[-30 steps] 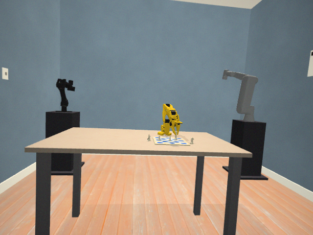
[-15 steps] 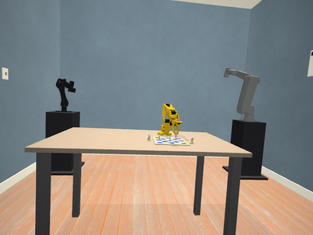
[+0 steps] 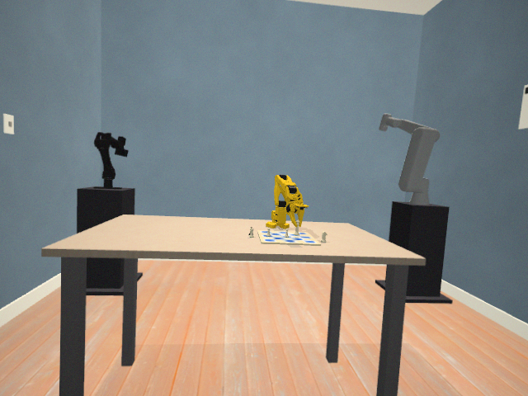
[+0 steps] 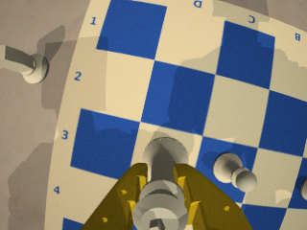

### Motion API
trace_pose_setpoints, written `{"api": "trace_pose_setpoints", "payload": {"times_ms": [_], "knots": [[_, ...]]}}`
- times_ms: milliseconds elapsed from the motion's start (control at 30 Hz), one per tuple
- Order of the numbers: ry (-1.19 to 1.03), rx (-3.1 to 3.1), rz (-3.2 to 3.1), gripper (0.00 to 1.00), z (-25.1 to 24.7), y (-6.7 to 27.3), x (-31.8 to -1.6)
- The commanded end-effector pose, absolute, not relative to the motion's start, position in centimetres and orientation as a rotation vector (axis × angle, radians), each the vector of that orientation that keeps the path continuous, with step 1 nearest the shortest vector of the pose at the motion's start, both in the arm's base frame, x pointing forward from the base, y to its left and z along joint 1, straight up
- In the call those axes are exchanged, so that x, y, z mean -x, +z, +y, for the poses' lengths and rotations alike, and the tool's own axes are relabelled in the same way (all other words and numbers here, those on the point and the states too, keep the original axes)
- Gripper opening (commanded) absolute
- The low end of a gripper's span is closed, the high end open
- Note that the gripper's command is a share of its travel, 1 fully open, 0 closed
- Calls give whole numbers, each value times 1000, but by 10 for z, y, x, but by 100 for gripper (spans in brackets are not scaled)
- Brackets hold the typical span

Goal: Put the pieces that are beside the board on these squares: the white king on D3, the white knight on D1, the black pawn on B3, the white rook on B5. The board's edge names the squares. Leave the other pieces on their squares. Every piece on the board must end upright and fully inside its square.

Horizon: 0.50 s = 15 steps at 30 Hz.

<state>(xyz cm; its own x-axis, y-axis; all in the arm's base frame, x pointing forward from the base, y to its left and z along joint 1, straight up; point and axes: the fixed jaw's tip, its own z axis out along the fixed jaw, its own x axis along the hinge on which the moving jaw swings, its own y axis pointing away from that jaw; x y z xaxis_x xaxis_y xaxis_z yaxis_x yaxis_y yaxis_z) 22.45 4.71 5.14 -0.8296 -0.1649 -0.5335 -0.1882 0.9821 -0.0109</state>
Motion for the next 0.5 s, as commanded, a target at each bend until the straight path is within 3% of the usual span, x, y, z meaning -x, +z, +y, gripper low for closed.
{"api": "trace_pose_setpoints", "payload": {"times_ms": [0,467], "knots": [[62,250,2583,0,49,45,-222],[62,251,2584,0,48,40,-220]]}}
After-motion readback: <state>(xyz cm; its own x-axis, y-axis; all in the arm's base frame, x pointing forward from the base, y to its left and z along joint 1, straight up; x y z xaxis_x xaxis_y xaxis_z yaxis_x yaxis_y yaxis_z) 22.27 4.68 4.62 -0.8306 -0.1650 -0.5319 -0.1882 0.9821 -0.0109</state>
